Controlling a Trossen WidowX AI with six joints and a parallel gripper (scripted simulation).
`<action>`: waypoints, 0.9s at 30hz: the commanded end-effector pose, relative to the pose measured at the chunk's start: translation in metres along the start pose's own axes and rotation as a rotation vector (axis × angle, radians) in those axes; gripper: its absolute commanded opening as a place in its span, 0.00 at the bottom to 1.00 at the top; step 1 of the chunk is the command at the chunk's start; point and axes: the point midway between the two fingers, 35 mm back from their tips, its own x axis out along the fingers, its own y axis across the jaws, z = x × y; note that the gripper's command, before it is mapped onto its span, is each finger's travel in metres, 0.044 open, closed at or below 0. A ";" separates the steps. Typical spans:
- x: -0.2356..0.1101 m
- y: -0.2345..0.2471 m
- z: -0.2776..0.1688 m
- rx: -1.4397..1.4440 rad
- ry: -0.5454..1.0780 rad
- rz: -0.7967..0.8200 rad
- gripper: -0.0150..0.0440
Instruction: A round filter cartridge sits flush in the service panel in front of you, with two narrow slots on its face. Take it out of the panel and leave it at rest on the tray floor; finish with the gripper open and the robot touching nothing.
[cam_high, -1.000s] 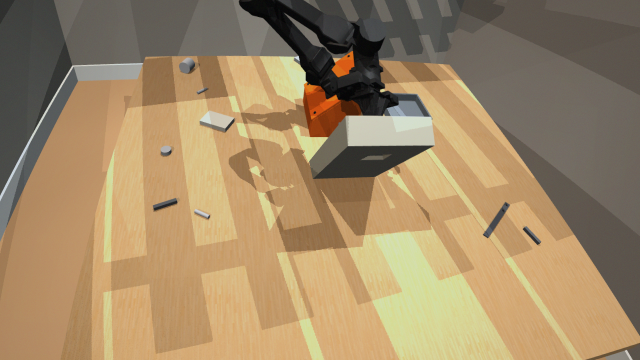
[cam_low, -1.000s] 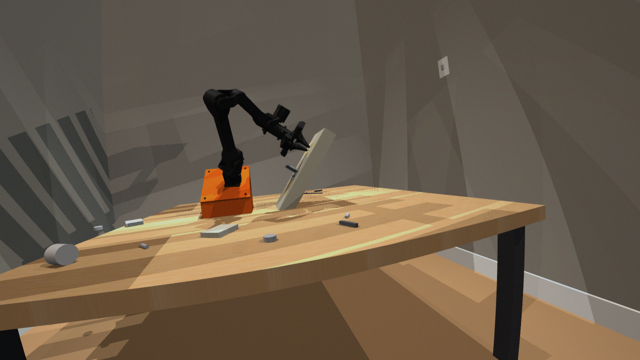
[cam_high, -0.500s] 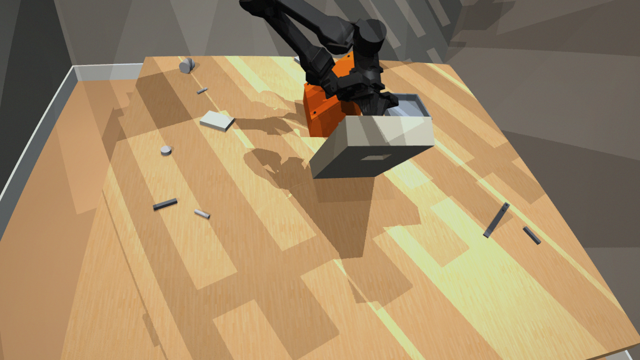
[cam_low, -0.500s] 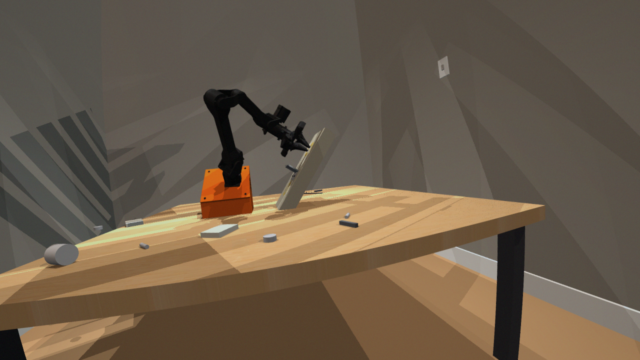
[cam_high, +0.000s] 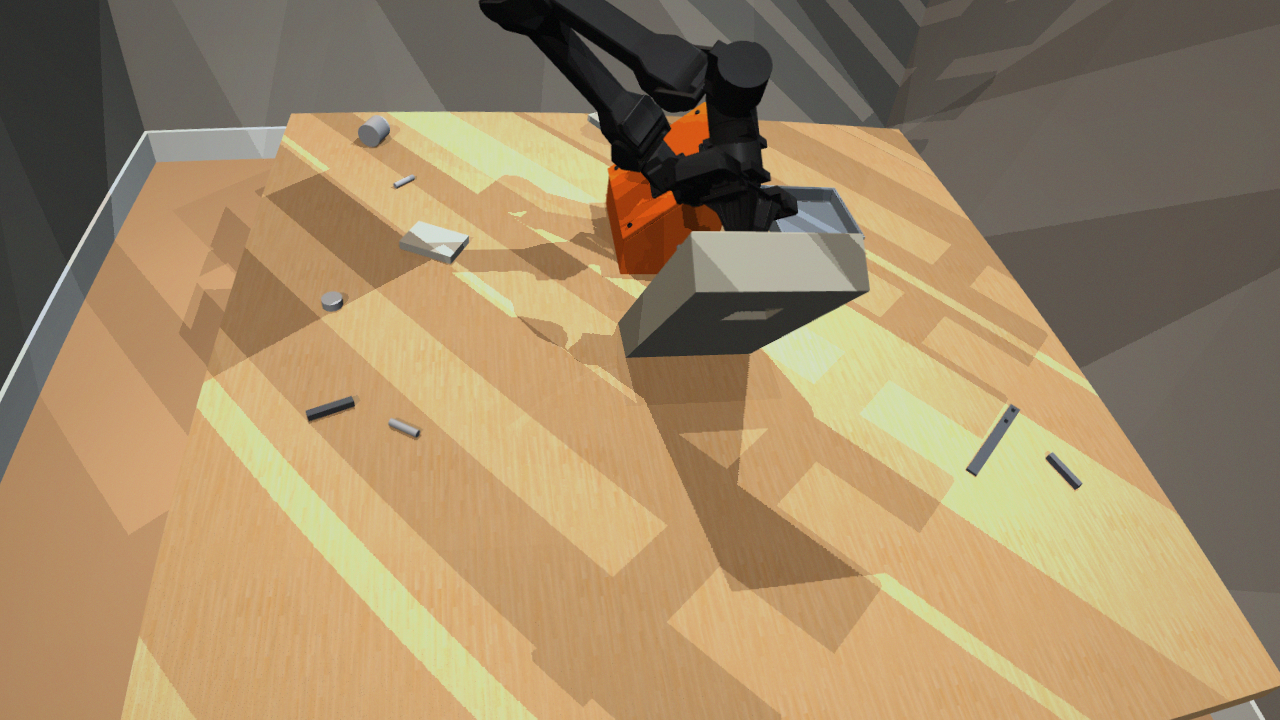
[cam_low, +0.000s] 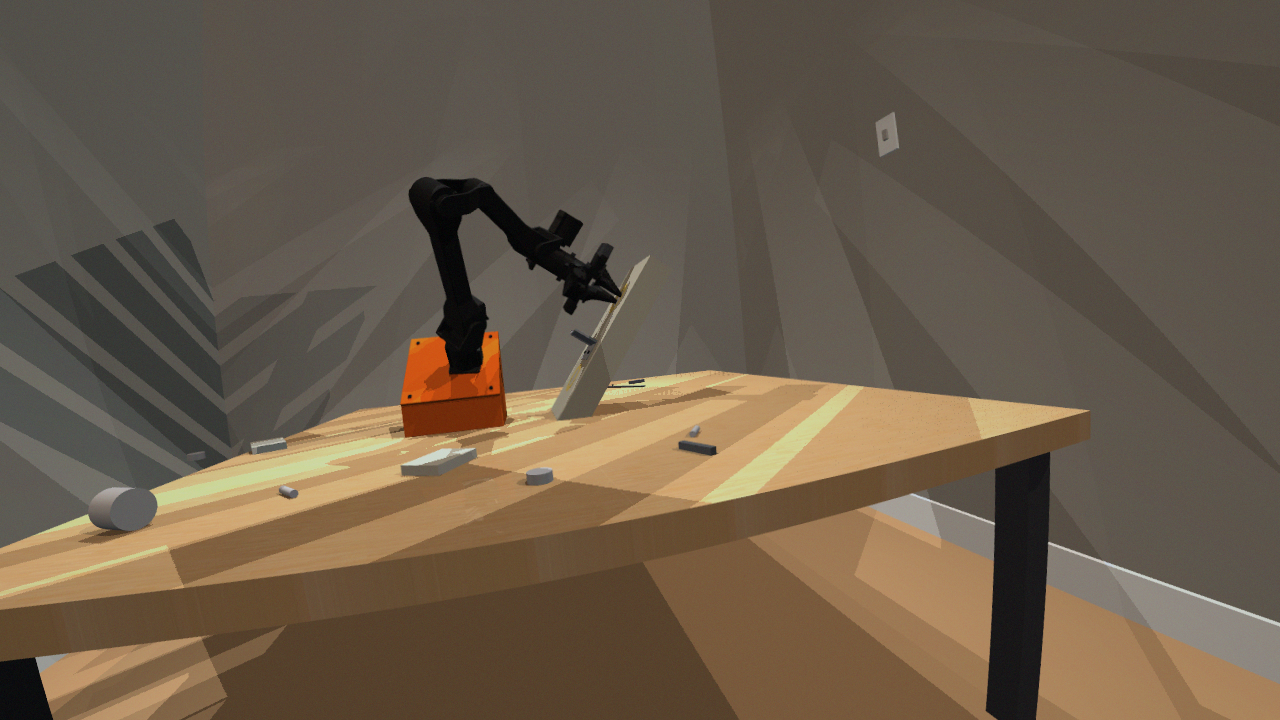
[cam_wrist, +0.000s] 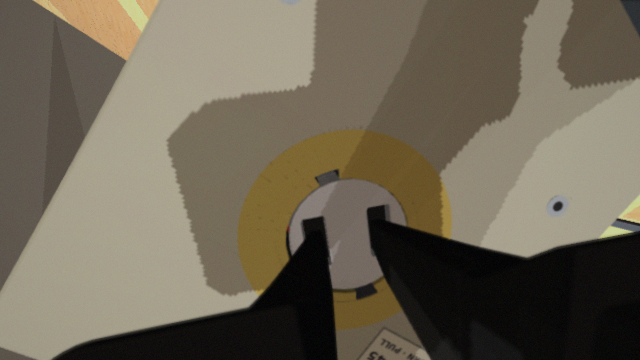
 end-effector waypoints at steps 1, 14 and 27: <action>0.004 0.000 -0.001 -0.004 0.003 -0.003 0.41; 0.009 0.000 -0.001 -0.004 0.003 -0.003 0.41; 0.013 0.000 -0.001 -0.004 0.003 -0.002 0.41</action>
